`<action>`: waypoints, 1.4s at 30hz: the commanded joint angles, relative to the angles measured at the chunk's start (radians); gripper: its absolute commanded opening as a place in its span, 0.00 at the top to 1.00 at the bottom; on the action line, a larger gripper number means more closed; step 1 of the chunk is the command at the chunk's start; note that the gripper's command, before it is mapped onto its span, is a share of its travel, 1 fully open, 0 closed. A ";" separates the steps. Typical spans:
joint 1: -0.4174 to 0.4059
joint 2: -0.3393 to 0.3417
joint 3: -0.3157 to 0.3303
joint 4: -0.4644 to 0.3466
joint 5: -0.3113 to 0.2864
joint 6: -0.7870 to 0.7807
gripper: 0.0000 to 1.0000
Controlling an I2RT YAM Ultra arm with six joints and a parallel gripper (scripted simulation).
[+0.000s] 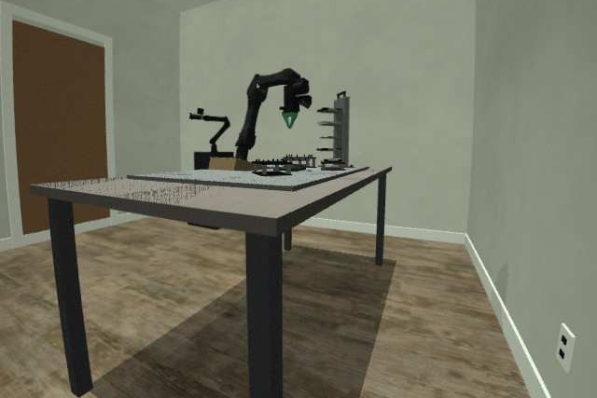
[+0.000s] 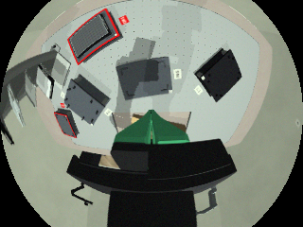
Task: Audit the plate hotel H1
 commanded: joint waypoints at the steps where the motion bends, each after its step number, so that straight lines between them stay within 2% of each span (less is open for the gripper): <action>1: -0.019 0.006 0.051 -0.026 -0.011 -0.020 1.00; 2: -0.021 -0.003 0.071 -0.029 -0.011 -0.023 1.00; 4: -0.026 0.028 0.103 -0.028 -0.011 -0.027 1.00; 5: -0.017 -0.021 0.046 -0.033 -0.007 -0.013 1.00; 12: -0.034 -0.036 0.094 -0.033 -0.008 -0.015 1.00; 38: -0.034 -0.035 0.096 -0.033 -0.009 -0.015 1.00; 42: 0.008 -0.048 0.093 -0.033 -0.008 0.027 1.00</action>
